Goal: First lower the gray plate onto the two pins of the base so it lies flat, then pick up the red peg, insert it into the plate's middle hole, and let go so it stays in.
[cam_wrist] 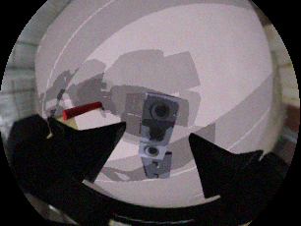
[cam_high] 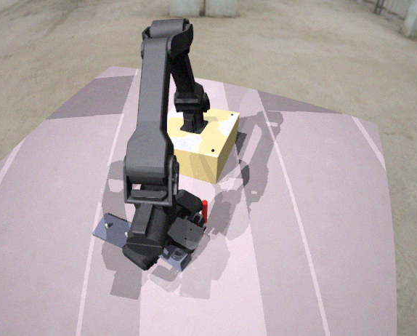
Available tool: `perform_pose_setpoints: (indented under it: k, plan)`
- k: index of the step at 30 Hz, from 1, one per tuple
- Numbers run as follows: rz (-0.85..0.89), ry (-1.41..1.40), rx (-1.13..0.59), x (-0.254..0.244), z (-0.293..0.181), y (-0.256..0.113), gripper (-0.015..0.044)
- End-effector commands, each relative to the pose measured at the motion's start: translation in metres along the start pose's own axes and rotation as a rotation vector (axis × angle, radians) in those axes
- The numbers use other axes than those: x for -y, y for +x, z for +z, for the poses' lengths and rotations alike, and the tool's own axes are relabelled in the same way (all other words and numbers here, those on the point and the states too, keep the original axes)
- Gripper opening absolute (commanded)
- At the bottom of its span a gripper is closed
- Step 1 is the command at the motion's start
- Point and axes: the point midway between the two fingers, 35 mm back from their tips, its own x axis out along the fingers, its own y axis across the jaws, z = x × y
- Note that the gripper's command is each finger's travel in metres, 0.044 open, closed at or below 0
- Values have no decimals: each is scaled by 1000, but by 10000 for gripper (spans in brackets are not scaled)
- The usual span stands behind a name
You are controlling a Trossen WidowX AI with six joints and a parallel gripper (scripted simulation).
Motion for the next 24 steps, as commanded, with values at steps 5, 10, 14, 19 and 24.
perform_pose_setpoints:
  k: [5, 10, 14, 19, 24]
  plan:
    - [8, -5, -2, -2, -1, 17, 440]
    - [8, -5, -2, -2, -1, 25, 440]
    - [8, -5, -2, -2, -1, 31, 440]
    - [8, -5, -2, -3, -1, 39, 440]
    - [8, -5, -2, -3, -2, 40, 361]
